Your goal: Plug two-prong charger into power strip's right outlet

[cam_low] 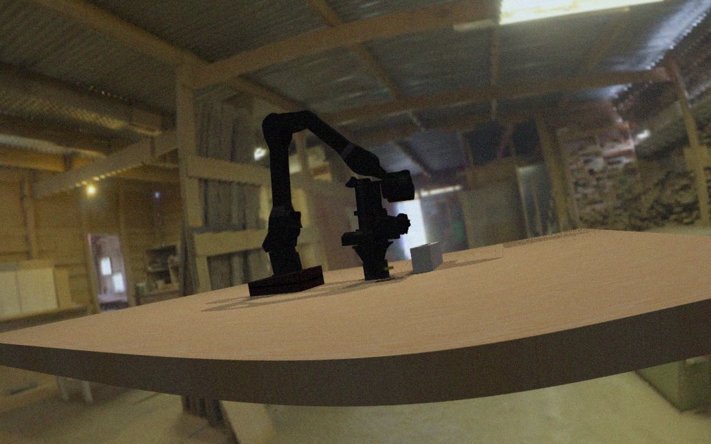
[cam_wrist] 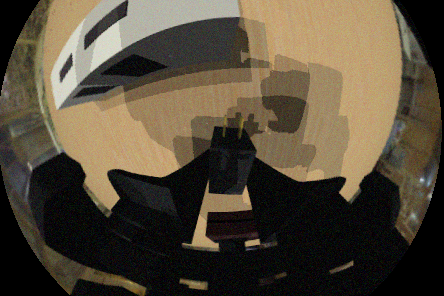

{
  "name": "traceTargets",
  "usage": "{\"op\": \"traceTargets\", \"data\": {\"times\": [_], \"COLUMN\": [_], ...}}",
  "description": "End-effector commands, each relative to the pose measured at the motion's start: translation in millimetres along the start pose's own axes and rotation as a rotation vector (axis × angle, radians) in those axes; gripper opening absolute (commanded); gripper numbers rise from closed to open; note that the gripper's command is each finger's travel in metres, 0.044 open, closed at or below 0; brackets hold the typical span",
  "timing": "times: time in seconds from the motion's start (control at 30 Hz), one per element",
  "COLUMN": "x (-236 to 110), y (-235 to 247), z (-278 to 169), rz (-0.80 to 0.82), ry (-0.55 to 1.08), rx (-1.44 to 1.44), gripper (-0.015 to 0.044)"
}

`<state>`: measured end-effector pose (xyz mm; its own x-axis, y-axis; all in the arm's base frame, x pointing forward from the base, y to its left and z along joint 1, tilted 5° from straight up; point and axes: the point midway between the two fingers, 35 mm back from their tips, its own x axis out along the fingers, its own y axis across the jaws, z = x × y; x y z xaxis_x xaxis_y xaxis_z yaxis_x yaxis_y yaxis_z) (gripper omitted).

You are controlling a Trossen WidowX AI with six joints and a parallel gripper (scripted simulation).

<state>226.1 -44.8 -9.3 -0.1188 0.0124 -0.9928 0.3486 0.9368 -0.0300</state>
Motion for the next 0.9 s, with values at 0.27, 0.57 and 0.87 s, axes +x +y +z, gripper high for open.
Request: {"op": "traceTargets", "data": {"times": [0.27, 0.57, 0.87], "x": [-21, -55, -49], "y": [0, 0, 8], "z": [-1, -11, -12], "rz": [-0.001, -0.004, -0.004], "ry": [0.001, 0.007, 0.006], "rx": [0.000, -0.001, -0.024], "gripper": [0.0000, 0.0000, 0.0000]}}
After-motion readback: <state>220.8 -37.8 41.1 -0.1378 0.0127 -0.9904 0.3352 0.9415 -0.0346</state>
